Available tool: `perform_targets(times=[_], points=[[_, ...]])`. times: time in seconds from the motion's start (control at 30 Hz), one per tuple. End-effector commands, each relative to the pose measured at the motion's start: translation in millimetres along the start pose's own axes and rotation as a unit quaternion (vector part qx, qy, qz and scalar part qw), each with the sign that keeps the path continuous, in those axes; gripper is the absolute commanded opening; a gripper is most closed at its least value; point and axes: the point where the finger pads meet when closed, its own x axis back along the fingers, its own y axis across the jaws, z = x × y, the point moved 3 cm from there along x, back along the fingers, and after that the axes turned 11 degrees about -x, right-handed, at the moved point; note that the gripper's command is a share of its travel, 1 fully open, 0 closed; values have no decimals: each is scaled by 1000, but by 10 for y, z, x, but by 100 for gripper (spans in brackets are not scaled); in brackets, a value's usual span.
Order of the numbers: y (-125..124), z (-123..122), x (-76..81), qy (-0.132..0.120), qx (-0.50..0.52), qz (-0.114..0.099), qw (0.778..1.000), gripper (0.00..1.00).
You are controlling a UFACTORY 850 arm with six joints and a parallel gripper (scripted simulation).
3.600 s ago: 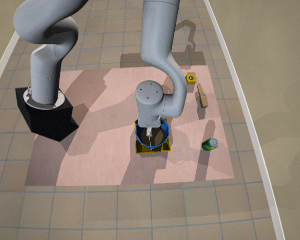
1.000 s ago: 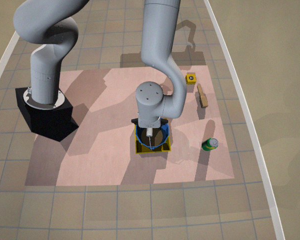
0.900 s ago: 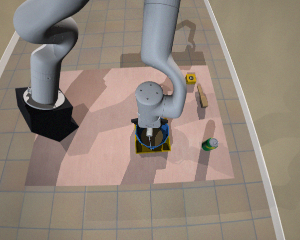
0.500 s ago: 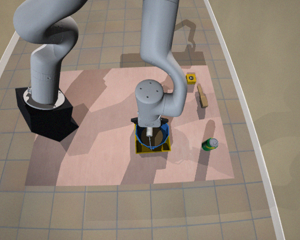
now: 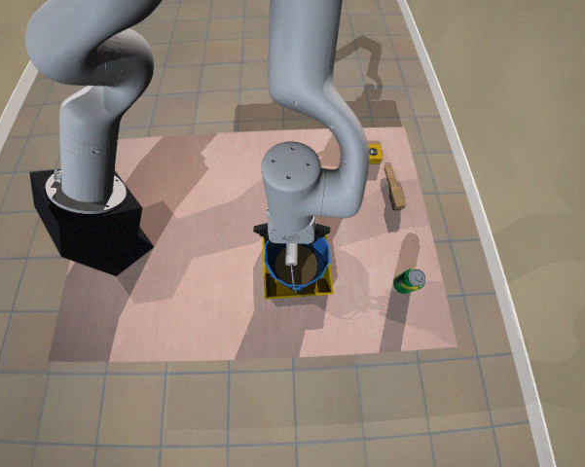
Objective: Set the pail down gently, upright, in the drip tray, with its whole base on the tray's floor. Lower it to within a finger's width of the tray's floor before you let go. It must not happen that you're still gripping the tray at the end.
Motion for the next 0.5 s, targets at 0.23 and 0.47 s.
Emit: perform_targets(times=[0.23,0.47], points=[[5,0,228,0,0,0,1000,100],[5,0,331,0,0,0,1000,100]])
